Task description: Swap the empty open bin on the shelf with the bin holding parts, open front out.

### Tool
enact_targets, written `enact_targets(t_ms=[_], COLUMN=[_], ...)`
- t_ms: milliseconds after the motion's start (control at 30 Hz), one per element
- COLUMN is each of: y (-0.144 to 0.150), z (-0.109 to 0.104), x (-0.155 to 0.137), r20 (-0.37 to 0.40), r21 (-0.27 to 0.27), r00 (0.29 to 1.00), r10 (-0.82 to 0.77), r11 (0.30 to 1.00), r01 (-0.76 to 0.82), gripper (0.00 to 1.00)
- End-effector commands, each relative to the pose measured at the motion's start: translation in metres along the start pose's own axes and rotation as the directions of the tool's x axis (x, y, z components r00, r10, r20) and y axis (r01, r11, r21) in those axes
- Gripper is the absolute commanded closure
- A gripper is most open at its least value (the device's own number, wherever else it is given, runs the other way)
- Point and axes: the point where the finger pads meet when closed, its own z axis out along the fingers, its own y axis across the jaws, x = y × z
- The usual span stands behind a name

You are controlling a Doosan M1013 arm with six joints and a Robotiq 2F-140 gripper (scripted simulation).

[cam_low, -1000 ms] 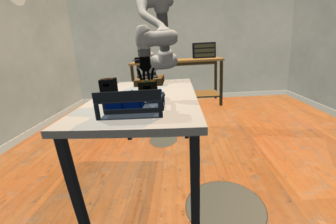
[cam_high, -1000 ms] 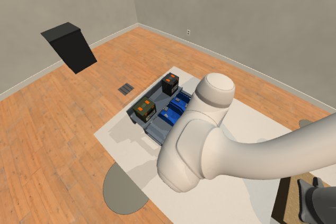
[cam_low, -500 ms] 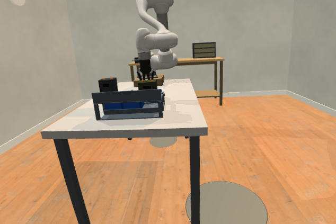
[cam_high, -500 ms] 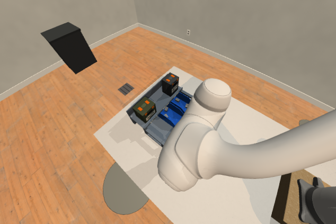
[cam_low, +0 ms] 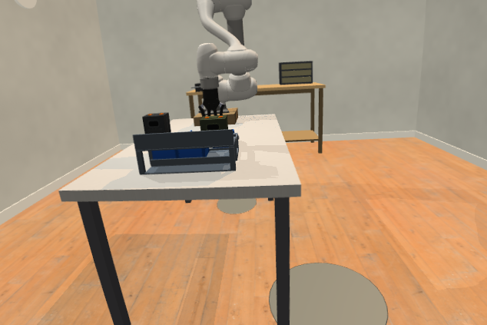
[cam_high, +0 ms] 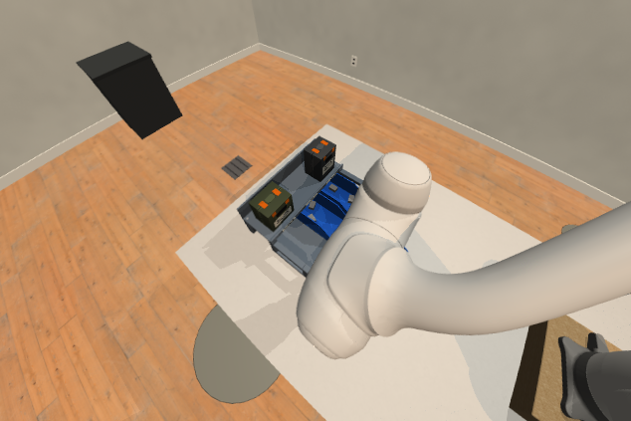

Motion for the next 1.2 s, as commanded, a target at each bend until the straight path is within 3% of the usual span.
enact_targets(t_ms=[0,400,433,1167], y=[0.0000,0.0000,0.0000,0.0000], z=[0.0005,0.0005,0.0005,0.0005], x=[0.0000,0.0000,0.0000,0.0000], r20=[0.000,0.000,0.000,0.000], r21=[0.000,0.000,0.000,0.000], r00=[1.000,1.000,1.000,1.000], r10=[0.000,0.000,0.000,0.000], r11=[1.000,1.000,1.000,1.000], r01=[0.000,0.000,0.000,0.000], gripper=[0.76,0.76,0.90,0.90])
